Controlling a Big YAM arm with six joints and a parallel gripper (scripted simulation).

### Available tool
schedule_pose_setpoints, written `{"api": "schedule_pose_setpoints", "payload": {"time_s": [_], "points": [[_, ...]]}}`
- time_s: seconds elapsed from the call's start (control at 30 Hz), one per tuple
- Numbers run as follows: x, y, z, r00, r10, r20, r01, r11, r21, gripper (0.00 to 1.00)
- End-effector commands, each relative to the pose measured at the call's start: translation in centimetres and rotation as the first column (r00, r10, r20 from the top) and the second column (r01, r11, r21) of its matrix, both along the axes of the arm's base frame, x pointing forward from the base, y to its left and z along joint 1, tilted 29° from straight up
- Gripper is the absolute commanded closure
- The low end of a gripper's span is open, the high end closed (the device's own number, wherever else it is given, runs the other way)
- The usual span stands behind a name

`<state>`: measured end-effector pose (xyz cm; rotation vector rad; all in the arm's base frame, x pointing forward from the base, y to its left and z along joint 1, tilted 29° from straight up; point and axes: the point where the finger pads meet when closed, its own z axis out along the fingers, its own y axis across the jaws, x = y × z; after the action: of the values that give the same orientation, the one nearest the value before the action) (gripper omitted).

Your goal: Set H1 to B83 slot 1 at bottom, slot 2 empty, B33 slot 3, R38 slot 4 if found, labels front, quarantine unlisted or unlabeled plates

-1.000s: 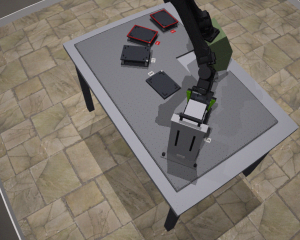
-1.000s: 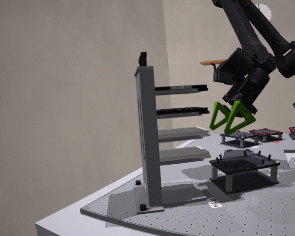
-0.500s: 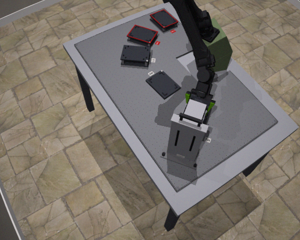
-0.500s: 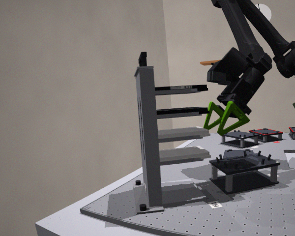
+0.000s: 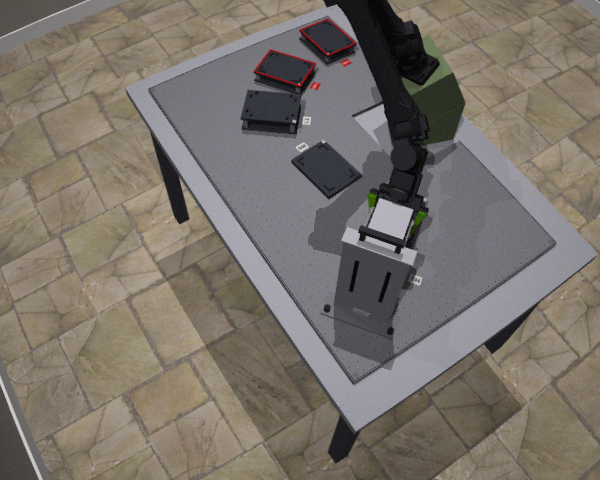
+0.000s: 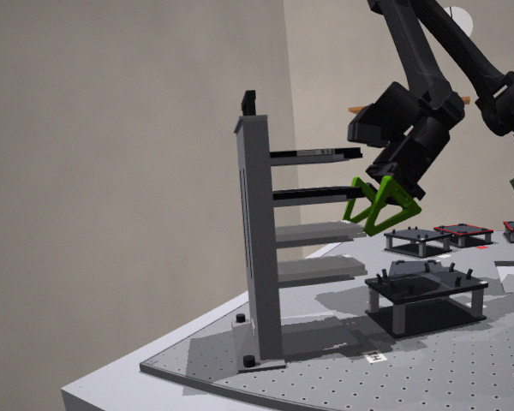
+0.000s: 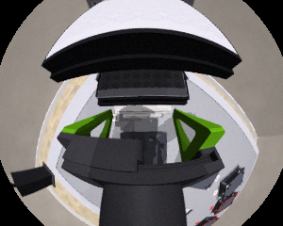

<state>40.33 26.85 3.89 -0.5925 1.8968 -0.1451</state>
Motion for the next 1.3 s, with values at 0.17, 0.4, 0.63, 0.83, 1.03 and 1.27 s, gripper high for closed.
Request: {"api": "schedule_pose_setpoints", "payload": {"time_s": [0.17,0.4,0.63,0.83,1.03,1.27], "points": [[1.6,0.6,0.5,1.000,-0.001,0.005,0.001,1.000,-0.011,0.00],[1.6,1.2,1.2,1.000,0.007,0.015,-0.008,1.000,0.009,0.00],[1.6,1.2,1.2,1.000,0.007,0.015,-0.008,1.000,0.009,0.14],[1.6,1.2,1.2,1.000,0.007,0.015,-0.008,1.000,0.009,0.14],[1.6,1.2,1.2,1.000,0.007,0.015,-0.008,1.000,0.009,0.14],[1.6,1.2,1.2,1.000,0.007,0.015,-0.008,1.000,0.009,0.14]]}}
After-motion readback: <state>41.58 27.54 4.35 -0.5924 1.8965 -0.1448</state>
